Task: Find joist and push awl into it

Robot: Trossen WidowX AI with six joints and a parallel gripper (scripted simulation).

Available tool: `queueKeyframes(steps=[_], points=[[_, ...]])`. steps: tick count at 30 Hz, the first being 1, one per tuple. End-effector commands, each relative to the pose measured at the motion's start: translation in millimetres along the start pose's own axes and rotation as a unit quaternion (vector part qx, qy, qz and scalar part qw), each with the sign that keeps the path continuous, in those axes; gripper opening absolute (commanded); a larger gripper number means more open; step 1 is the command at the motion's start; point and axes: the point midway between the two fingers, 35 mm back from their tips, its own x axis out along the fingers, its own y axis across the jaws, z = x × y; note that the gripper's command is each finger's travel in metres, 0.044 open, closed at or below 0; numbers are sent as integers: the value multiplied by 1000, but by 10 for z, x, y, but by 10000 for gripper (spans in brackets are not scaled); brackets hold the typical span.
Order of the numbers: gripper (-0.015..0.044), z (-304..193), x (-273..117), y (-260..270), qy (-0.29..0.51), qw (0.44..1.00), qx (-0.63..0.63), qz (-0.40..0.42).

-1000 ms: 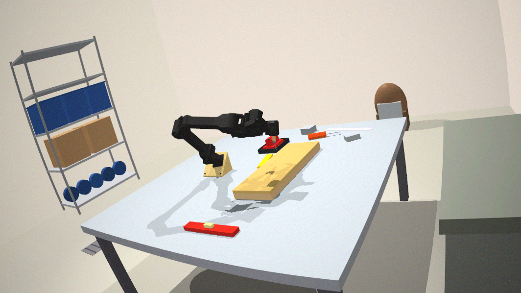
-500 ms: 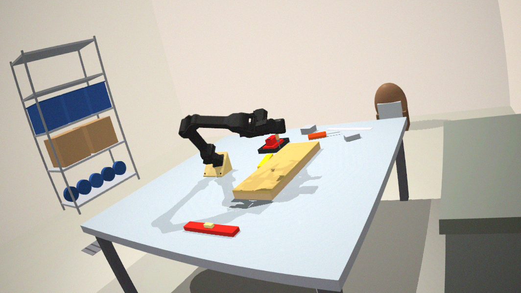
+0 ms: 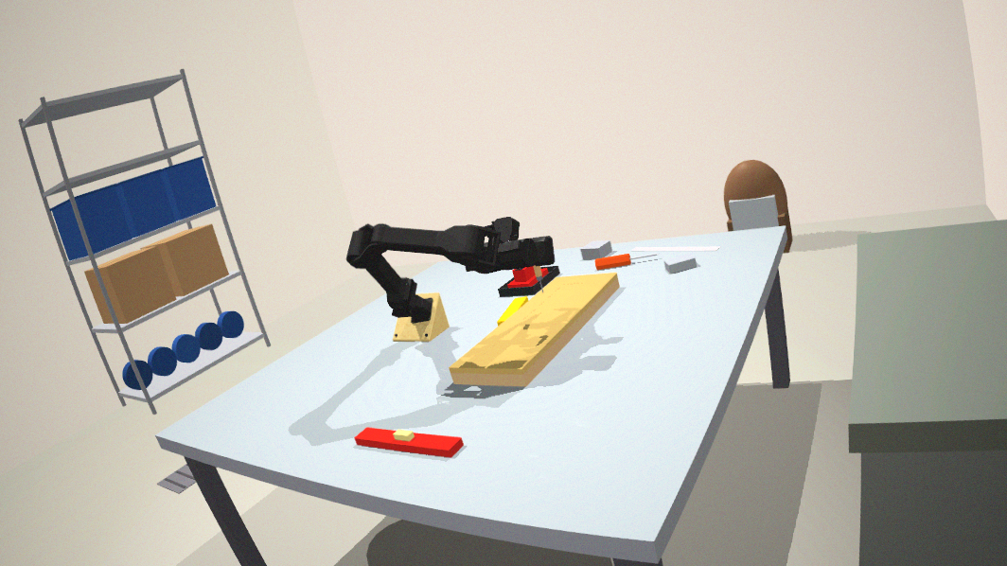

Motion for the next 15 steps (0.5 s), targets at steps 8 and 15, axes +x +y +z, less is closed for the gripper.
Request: queueKeyframes(steps=[8,15], points=[[0,-116,36,-1,-4,1000,-4,0],[0,-181,50,0,-4,1000,-4,0]])
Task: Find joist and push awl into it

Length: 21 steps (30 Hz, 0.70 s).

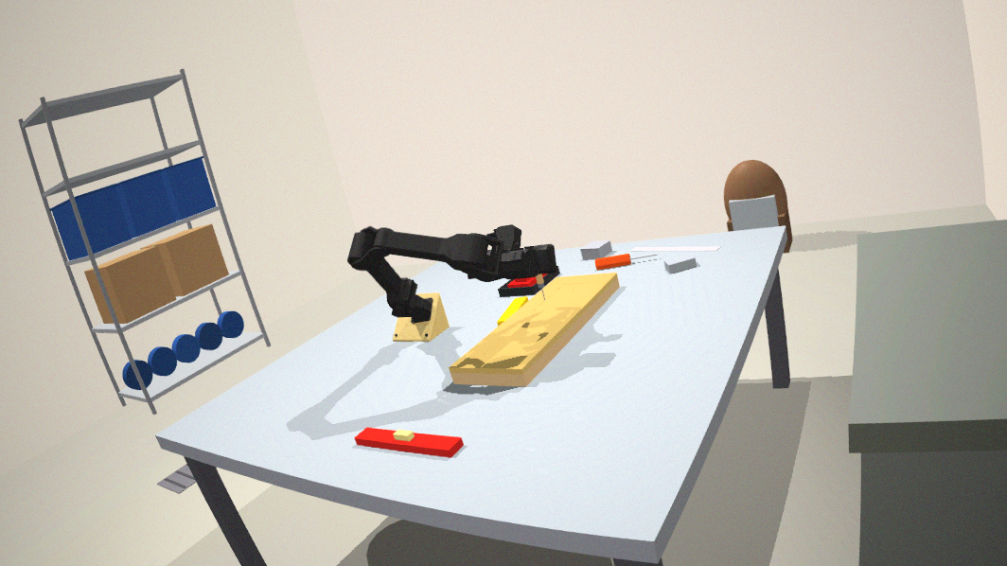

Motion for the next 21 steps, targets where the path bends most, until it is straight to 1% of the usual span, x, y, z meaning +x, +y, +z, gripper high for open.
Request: queueKeyframes(steps=[1,21], points=[[0,-13,12,-4,-4,1000,-4,0],[0,-323,83,-1,-4,1000,-4,0]])
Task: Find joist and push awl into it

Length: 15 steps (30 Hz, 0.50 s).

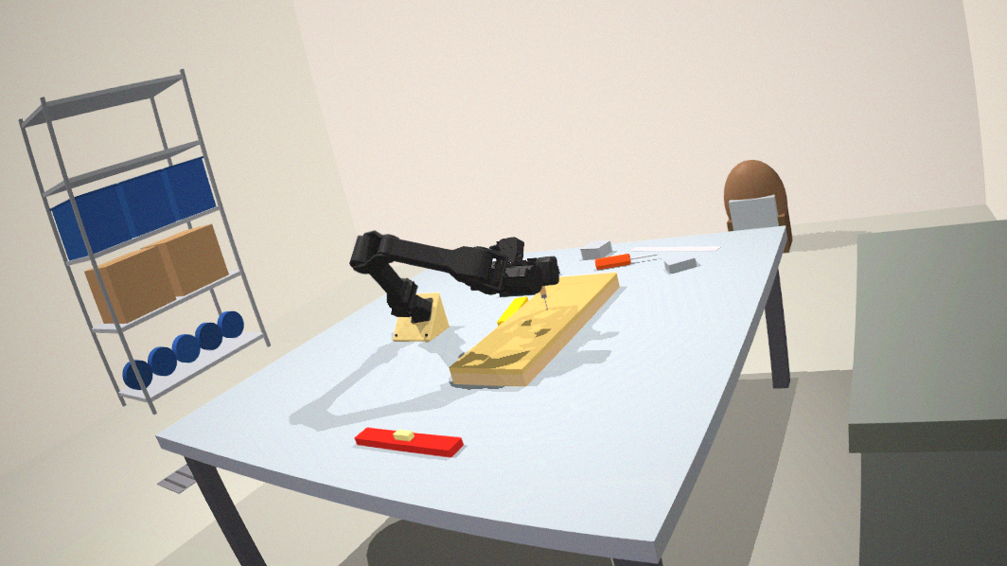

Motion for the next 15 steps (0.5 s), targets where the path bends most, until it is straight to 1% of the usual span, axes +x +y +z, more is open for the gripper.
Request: queueKeyframes(steps=[1,15], points=[[0,-62,26,1,-2,1000,-2,0],[0,-59,13,0,0,1000,0,-1]])
